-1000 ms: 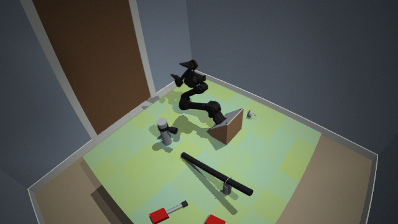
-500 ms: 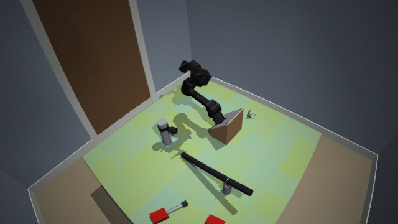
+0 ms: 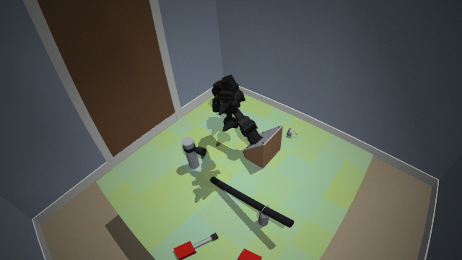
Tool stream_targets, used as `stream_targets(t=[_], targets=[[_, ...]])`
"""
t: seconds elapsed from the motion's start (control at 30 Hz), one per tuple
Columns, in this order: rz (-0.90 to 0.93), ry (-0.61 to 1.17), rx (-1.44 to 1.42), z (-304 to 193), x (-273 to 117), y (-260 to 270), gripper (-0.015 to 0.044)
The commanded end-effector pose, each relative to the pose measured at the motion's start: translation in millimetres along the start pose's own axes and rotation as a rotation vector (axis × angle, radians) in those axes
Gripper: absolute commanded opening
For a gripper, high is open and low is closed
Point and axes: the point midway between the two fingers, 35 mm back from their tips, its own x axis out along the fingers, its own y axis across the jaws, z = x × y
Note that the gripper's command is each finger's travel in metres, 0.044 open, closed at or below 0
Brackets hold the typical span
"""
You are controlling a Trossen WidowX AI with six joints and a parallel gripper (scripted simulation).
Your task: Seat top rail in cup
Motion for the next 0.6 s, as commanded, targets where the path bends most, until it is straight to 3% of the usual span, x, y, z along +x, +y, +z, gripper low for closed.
stream_targets(t=[0.0, 0.2, 0.37, 0.57], targets=[[-0.368, 0.042, -0.514, 2.9, 41.8, -66.7, 0.044], [-0.687, 0.204, -0.923, 16.2, 57.1, -127.4, 0.044], [-0.948, 0.444, -1.237, 35.0, 56.4, -175.4, 0.044], [-0.995, 0.503, -1.293, 39.2, 54.9, -183.8, 0.044]])
